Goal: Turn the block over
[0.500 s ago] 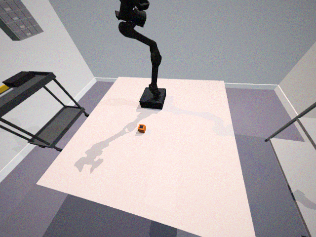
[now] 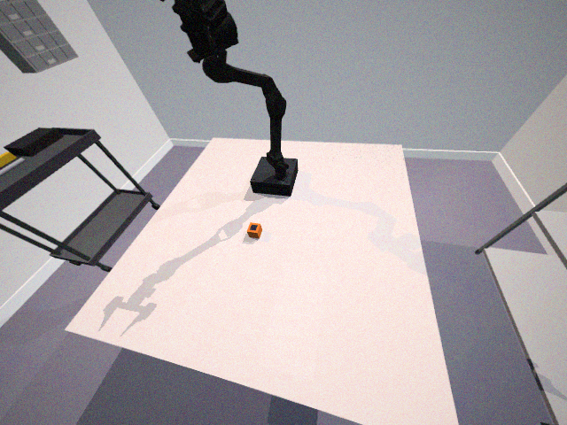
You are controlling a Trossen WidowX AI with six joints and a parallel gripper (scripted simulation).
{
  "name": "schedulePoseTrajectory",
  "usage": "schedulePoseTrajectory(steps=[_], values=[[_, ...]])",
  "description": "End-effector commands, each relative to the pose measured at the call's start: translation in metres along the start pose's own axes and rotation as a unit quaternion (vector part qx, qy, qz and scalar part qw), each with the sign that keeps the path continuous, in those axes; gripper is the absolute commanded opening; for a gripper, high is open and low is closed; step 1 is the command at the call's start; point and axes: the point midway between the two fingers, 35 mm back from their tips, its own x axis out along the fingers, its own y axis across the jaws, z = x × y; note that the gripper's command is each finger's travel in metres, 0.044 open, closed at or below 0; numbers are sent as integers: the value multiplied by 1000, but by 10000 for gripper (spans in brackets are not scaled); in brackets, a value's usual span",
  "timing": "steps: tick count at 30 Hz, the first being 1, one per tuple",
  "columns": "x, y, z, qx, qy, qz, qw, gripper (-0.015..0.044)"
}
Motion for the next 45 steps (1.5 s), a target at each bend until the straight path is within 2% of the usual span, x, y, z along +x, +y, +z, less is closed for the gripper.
schedulePoseTrajectory(steps=[1, 8, 16, 25, 30, 36, 45], values=[[-12, -15, -72, 42, 89, -47, 994, 440], [-48, -14, -177, 104, 234, -104, 961, 440], [-113, 15, -278, 162, 400, -148, 890, 440], [-212, 90, -370, 203, 603, -131, 761, 440], [-273, 139, -393, 211, 699, -99, 677, 440], [-349, 198, -397, 207, 801, -43, 559, 440], [-469, 271, -347, 177, 927, 89, 319, 440]])
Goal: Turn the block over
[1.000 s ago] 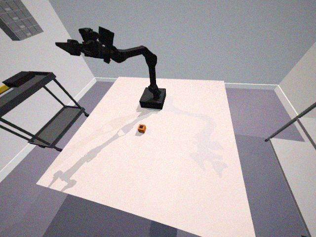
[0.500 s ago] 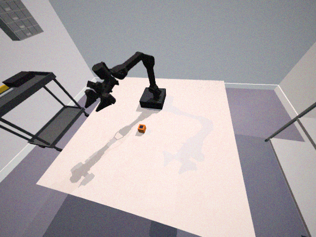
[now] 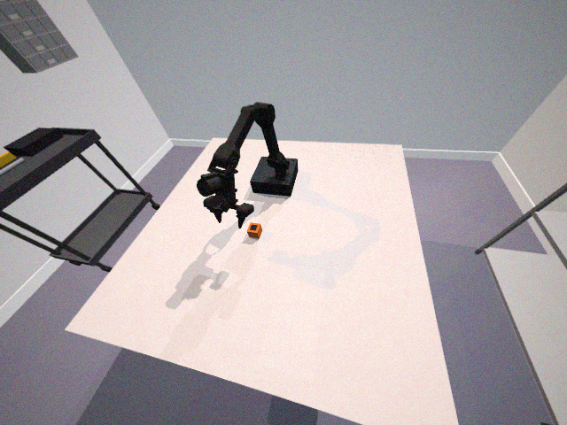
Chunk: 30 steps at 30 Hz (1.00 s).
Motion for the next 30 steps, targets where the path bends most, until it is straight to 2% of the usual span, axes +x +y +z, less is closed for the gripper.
schedulePoseTrajectory(steps=[1, 3, 5, 13, 17, 30], values=[[18, 17, -64, -46, 142, 6, 989, 440], [19, 24, -90, -67, 201, 9, 977, 440], [19, 26, -99, -74, 221, 10, 972, 440], [22, 30, -94, -74, 221, 11, 972, 440], [51, 29, -108, -74, 221, 11, 972, 440], [67, 28, -116, -74, 221, 11, 972, 440]])
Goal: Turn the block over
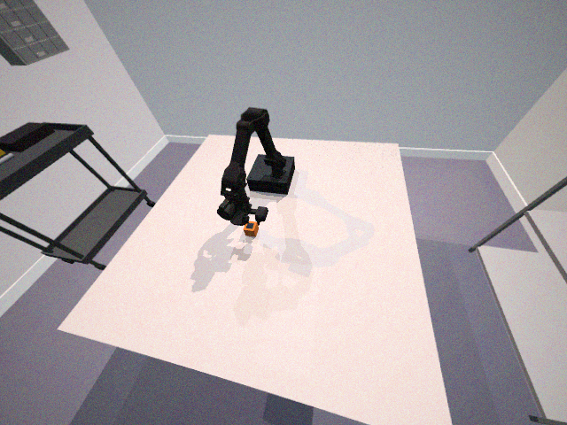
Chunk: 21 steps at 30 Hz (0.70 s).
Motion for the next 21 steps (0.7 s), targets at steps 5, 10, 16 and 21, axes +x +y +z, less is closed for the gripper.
schedulePoseTrajectory(steps=[5, 10, 16, 21], values=[[13, 0, -1, 2, 4, -1, 1000, 440], [21, -1, -1, 2, 5, -1, 1000, 440], [31, -1, -1, 2, 5, -1, 1000, 440], [39, 0, -2, 2, 5, -1, 1000, 440]])
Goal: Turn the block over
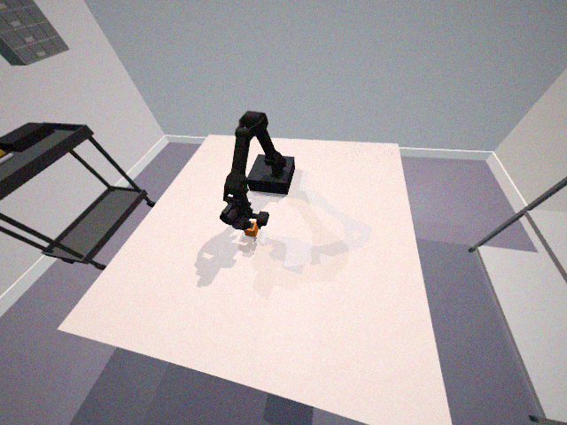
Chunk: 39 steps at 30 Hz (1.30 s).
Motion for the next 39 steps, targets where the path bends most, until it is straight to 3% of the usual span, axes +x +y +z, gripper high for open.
schedulePoseTrajectory(steps=[1, 4, 12, 31, 35, 39], values=[[10, 0, -3, 2, 6, -1, 1000, 440], [12, 0, -3, 2, 6, -1, 1000, 440], [12, 0, -3, 2, 6, -1, 1000, 230], [12, 0, -3, 2, 6, -1, 1000, 103], [-7, 0, -2, 2, 6, -1, 1000, 0], [-18, 0, -2, 2, 6, -1, 1000, 0]])
